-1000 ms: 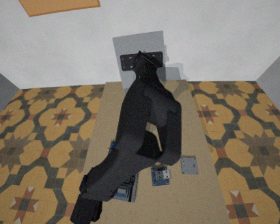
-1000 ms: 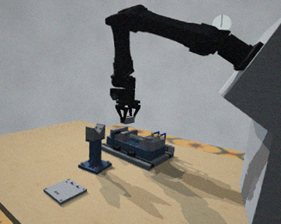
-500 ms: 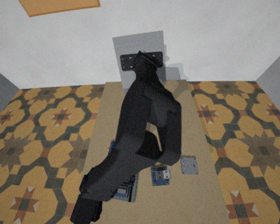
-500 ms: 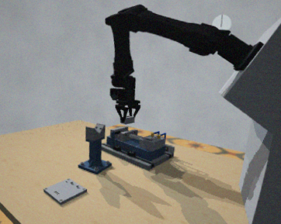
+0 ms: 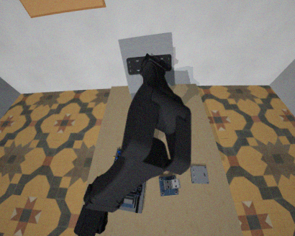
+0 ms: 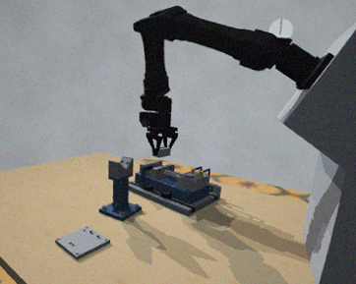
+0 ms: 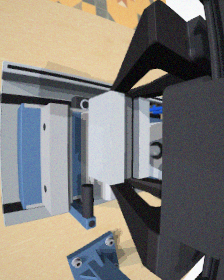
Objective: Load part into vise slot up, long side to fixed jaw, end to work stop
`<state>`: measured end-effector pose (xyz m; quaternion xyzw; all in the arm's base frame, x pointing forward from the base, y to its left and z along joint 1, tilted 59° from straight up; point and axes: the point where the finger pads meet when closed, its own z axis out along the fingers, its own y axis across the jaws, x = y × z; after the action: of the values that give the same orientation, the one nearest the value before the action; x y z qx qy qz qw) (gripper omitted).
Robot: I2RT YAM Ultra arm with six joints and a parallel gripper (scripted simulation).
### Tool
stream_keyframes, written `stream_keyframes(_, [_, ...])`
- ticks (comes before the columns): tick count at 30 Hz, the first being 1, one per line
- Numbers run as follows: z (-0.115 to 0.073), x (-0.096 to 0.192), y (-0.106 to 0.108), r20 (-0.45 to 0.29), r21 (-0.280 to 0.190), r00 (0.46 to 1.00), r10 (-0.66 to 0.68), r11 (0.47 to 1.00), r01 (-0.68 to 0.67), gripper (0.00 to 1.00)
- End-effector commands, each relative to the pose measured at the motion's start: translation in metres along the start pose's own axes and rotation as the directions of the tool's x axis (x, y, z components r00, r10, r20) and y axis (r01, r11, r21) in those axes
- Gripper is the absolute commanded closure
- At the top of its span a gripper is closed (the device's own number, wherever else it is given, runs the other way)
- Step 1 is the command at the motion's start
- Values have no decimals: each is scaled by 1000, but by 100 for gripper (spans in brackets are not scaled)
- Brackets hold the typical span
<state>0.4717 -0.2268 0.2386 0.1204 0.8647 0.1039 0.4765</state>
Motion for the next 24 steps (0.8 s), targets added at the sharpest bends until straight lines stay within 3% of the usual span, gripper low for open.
stream_keyframes(1, [-8, -18, -1, 33, 13, 999, -13, 1000, 12, 100])
stream_keyframes(18, [1, -19, -1, 41, 11, 999, -19, 1000, 18, 100])
stream_keyframes(21, [-1, -21, 0, 45, 12, 999, -21, 1000, 20, 100])
stream_keyframes(22, [-9, -24, -2, 50, 22, 999, -16, 1000, 14, 100])
stream_keyframes(24, [0, -20, -4, 43, 19, 999, -14, 1000, 13, 100])
